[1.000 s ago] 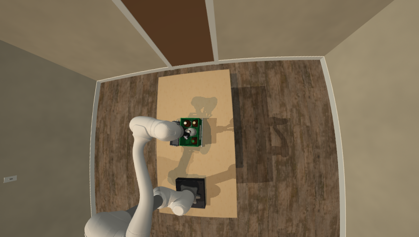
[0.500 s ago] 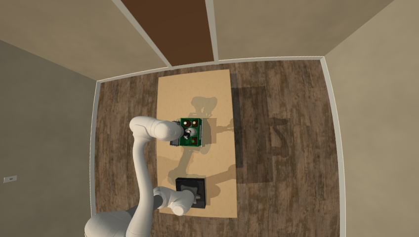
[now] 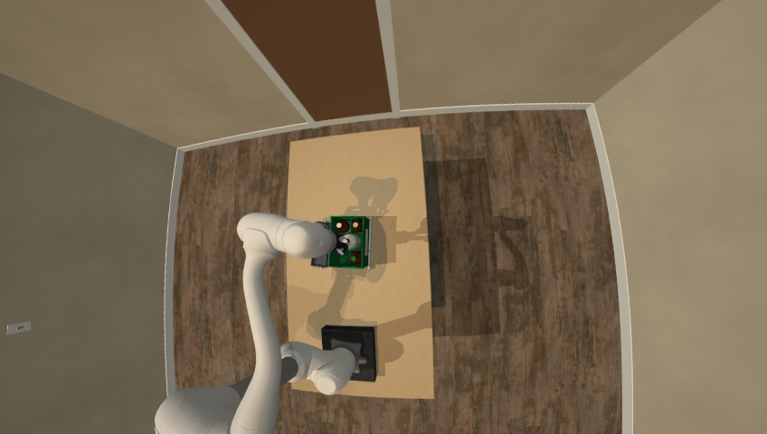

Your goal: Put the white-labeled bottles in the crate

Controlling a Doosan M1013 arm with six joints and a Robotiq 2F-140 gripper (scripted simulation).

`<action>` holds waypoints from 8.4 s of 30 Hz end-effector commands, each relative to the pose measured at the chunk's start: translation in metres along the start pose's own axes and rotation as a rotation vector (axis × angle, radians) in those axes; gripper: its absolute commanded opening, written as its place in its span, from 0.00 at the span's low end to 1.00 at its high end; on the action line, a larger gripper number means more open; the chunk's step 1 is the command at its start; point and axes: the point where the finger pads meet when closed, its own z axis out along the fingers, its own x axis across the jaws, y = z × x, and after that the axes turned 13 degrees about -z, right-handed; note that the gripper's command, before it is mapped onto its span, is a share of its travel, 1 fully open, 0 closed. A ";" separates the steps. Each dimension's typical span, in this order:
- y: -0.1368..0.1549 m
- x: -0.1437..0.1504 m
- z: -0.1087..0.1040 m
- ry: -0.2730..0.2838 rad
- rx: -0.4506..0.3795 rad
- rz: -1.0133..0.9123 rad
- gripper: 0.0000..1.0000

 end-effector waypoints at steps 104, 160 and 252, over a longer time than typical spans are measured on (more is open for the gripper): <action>0.000 0.000 0.039 0.000 0.000 0.000 0.00; 0.000 0.000 0.065 0.000 0.000 0.000 0.00; 0.000 0.000 0.095 0.000 0.000 0.000 0.00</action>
